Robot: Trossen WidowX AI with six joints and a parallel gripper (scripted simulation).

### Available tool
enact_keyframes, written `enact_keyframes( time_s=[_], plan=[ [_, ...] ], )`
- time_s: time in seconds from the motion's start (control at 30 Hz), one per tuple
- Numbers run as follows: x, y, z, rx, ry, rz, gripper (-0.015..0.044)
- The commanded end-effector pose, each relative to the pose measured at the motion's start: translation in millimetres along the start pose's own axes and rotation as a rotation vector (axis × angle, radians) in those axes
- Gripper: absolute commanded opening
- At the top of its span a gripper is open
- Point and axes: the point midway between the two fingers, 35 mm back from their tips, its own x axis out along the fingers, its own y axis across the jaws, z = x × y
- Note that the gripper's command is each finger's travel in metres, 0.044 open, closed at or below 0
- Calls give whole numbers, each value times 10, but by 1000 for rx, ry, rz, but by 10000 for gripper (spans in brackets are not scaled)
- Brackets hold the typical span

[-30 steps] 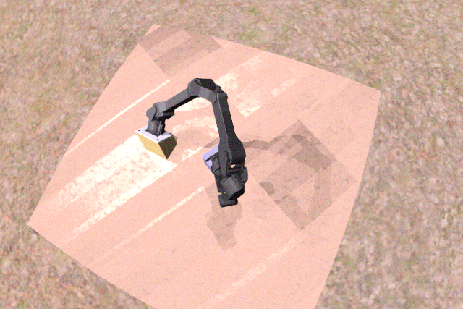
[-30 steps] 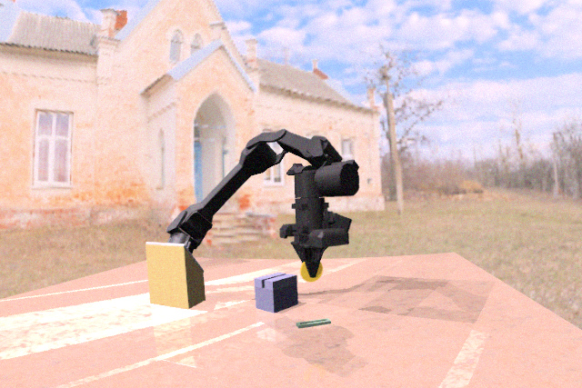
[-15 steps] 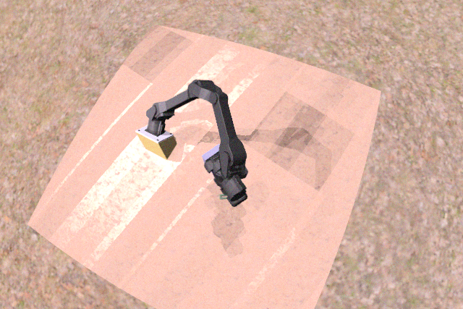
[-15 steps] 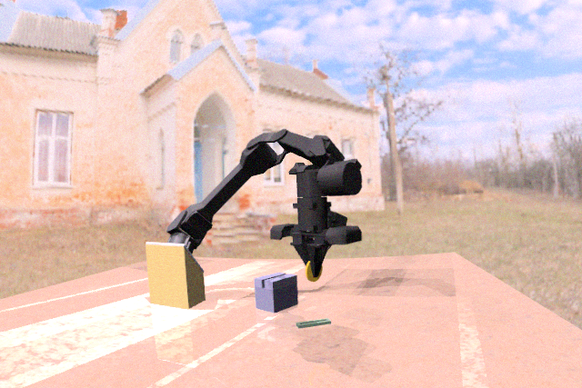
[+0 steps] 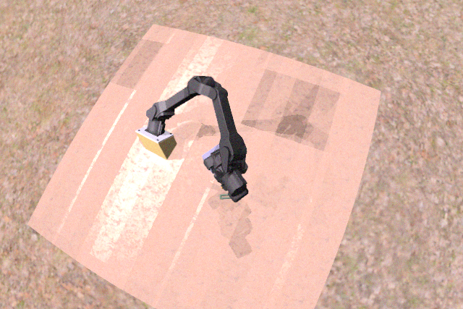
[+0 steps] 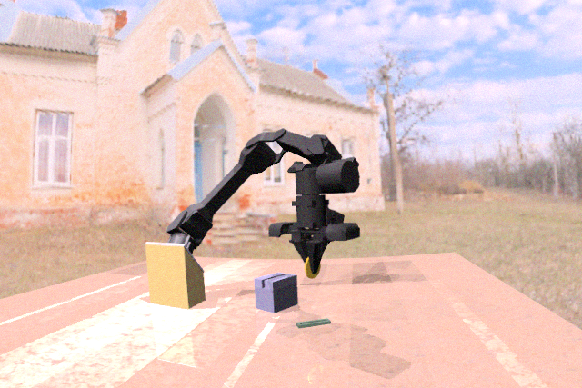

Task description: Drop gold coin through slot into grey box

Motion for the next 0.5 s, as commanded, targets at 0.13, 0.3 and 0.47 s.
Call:
enact_keyframes(
  time_s=[0.13,0.3,0.47],
  plan=[
    [-32,194,96,-1,2,0,0],
    [-41,308,148,0,2,0,0],
    [-44,419,194,4,2,0,0]
  ],
)
